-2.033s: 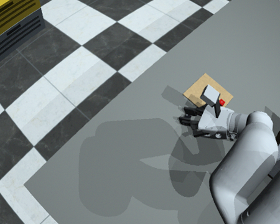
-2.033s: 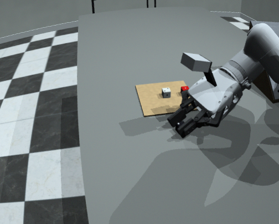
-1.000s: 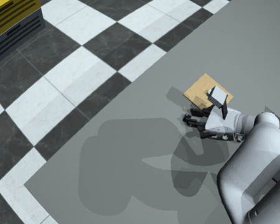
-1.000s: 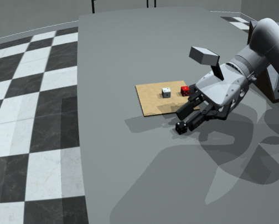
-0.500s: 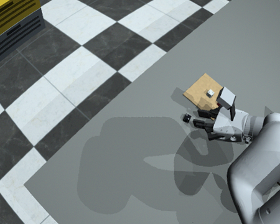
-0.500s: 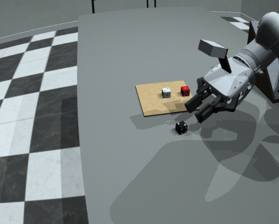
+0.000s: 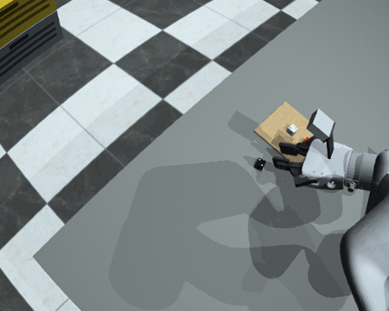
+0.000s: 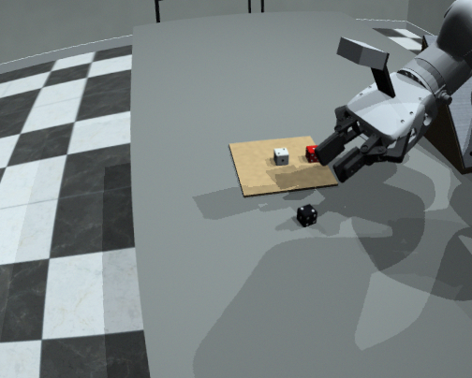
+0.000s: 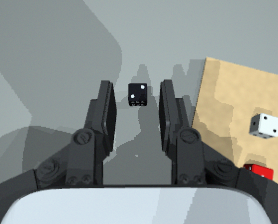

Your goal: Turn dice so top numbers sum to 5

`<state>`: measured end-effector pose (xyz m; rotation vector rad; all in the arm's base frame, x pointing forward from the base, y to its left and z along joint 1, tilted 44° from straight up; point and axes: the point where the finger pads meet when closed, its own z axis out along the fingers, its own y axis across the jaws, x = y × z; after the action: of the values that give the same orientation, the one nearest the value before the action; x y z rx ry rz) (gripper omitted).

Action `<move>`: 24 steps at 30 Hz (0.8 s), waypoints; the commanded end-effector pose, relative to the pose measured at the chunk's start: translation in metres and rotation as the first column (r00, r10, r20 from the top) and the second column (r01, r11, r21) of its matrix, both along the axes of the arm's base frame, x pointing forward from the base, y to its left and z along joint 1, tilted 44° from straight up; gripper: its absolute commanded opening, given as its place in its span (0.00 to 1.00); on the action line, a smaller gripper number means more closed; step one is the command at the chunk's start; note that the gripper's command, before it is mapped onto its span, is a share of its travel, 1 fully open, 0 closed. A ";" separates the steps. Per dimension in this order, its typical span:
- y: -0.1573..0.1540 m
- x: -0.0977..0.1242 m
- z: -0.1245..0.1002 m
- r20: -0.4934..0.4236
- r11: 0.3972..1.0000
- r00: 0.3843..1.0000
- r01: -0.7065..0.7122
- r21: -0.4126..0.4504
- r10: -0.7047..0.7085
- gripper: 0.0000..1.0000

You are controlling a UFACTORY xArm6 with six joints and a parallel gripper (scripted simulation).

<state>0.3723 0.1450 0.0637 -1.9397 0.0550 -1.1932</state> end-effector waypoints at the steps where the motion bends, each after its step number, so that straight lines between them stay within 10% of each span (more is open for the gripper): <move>1: -0.010 0.002 0.011 -0.003 1.000 1.000 -0.005 0.001 0.005 0.36; 24: -0.013 0.019 0.026 -0.214 0.971 0.955 -0.225 -0.085 0.203 0.36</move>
<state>0.3849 0.1293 0.0854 -2.0395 -0.0434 -1.0262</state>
